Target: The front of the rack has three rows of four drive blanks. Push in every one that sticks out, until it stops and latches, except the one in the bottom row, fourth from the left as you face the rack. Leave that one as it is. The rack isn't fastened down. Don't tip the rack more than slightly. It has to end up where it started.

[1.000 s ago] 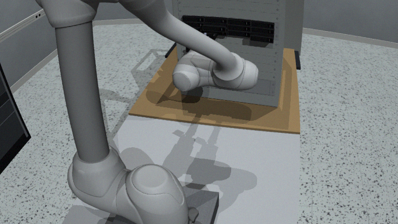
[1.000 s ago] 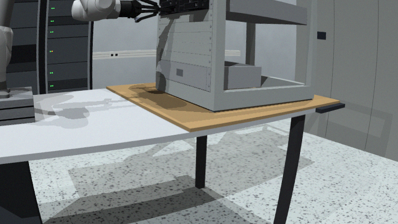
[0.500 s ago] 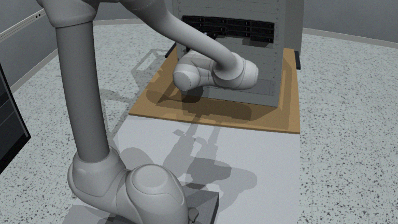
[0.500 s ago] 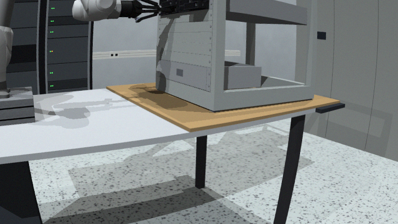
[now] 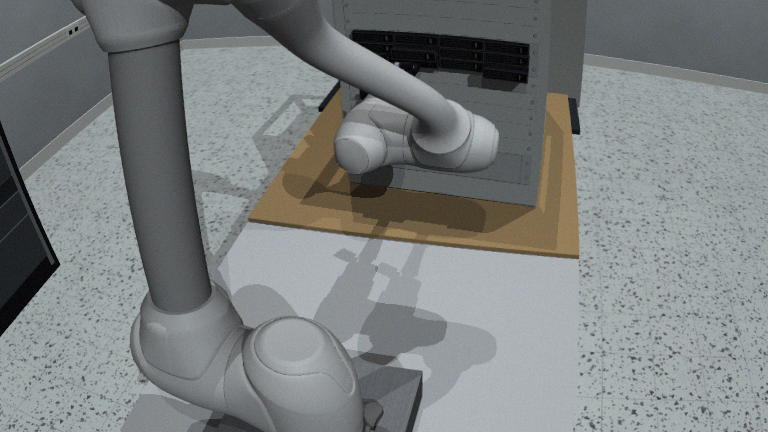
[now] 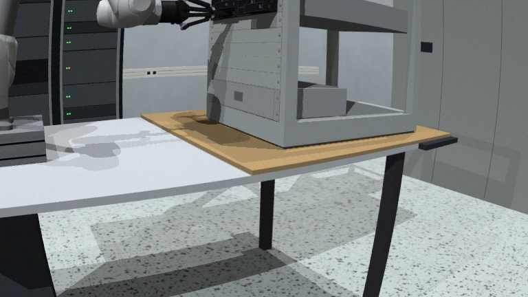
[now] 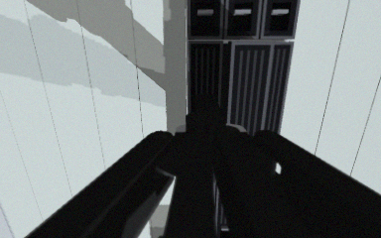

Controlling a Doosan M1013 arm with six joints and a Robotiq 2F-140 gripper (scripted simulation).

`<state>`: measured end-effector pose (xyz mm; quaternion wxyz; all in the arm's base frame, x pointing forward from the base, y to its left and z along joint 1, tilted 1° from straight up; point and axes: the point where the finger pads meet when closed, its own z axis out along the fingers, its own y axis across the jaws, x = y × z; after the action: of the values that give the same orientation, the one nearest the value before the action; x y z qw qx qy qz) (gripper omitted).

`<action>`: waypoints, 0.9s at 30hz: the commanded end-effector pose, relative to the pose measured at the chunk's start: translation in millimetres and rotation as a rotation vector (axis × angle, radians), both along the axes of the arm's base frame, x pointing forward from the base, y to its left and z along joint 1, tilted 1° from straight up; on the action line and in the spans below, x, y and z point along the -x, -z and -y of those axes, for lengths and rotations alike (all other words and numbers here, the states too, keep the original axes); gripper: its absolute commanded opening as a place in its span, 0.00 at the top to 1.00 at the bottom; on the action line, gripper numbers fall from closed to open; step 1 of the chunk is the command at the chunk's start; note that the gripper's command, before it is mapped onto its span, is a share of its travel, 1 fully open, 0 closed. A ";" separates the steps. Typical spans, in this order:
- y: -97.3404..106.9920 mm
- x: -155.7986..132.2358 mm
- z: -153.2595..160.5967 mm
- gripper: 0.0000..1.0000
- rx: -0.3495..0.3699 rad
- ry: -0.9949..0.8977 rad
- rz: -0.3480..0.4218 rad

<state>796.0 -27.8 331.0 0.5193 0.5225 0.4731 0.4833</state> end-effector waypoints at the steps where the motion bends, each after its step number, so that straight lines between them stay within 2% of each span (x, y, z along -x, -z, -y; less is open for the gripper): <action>1: -0.9 -0.2 0.0 0.90 0.000 0.000 0.001; 27: -0.9 -5.9 0.5 0.90 0.000 0.000 0.001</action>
<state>800.5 -28.2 331.0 0.5193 0.5225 0.4730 0.4833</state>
